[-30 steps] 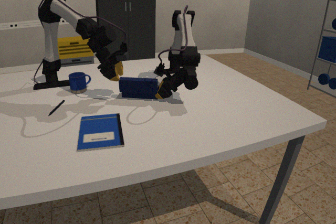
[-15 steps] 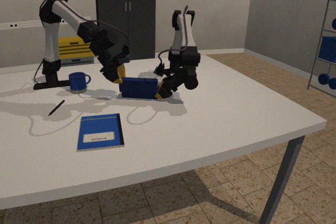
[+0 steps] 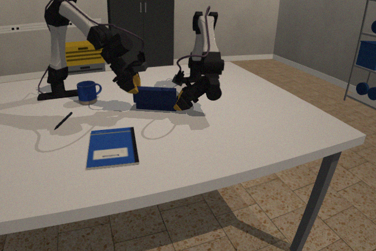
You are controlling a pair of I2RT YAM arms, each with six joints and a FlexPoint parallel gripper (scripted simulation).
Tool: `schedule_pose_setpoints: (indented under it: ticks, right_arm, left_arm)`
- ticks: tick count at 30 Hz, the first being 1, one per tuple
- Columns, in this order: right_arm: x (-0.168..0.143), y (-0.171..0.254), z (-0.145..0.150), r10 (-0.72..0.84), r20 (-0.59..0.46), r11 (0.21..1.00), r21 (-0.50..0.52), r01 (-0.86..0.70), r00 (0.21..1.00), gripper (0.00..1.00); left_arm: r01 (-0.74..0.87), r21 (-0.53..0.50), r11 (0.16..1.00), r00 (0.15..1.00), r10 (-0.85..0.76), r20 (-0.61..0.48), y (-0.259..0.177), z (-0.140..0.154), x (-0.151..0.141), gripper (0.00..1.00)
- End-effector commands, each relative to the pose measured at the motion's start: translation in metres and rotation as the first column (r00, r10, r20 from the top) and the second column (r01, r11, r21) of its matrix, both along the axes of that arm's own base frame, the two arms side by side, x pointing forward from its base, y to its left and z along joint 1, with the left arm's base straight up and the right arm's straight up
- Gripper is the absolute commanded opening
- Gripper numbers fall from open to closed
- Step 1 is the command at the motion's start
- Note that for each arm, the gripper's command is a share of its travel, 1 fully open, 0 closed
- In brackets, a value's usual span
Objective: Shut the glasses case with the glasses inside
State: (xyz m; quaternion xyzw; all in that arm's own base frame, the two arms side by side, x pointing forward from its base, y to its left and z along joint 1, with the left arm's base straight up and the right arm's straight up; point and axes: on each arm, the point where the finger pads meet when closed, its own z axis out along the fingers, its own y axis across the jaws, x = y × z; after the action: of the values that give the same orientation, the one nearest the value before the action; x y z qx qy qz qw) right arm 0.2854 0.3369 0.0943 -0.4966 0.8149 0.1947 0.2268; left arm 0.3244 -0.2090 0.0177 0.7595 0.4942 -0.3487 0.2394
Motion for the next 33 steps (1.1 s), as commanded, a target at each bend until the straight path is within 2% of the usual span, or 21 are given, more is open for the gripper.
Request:
schedule_pose_setpoints:
  ticks: [1, 3, 4, 5, 16, 18, 24, 29, 33]
  right_arm:
    - [-0.003, 0.006, -0.006, 0.014, -0.013, 1.0, 0.011, -0.014, 1.0, 0.23]
    - [-0.003, 0.005, -0.007, 0.014, -0.014, 1.0, 0.009, -0.014, 1.0, 0.01]
    - [-0.004, 0.004, -0.008, 0.015, -0.015, 1.0, 0.007, -0.014, 1.0, 0.12]
    - [-0.002, 0.004, 0.004, 0.009, 0.03, 1.0, 0.011, -0.01, 1.0, 0.21]
    - [-0.017, 0.011, 0.012, 0.025, 0.297, 0.994, -0.105, 0.006, 0.955, 0.21]
    - [-0.017, 0.011, 0.012, 0.025, 0.297, 0.994, -0.105, 0.006, 0.955, 0.21]
    - [-0.025, 0.014, 0.012, 0.045, 0.427, 0.985, -0.168, 0.03, 0.903, 0.21]
    - [-0.032, 0.017, -0.006, 0.087, 0.509, 0.966, -0.254, 0.053, 0.856, 0.21]
    - [-0.037, 0.019, -0.007, 0.113, 0.585, 0.954, -0.291, 0.078, 0.803, 0.21]
  left_arm:
    - [-0.001, 0.005, 1.0, 1.0, 0.001, -0.008, -0.001, -0.003, 0.001, 0.48]
    - [-0.001, 0.005, 1.0, 1.0, 0.001, -0.008, -0.001, -0.003, 0.001, 0.48]
    - [-0.001, 0.005, 1.0, 1.0, 0.001, -0.008, -0.001, -0.003, 0.001, 0.48]
    - [-0.001, 0.005, 1.0, 1.0, 0.001, -0.008, -0.001, -0.003, 0.001, 0.48]
    - [-0.001, 0.005, 1.0, 1.0, 0.001, -0.008, -0.001, -0.003, 0.001, 0.48]
    - [-0.001, 0.005, 1.0, 1.0, 0.001, -0.008, -0.001, -0.003, 0.001, 0.48]
    - [-0.001, 0.005, 1.0, 1.0, 0.001, -0.008, -0.001, -0.003, 0.001, 0.48]
    - [-0.001, 0.005, 1.0, 1.0, 0.001, -0.008, -0.001, -0.003, 0.001, 0.48]
    - [-0.001, 0.005, 1.0, 1.0, 0.001, -0.008, -0.001, -0.003, 0.001, 0.48]
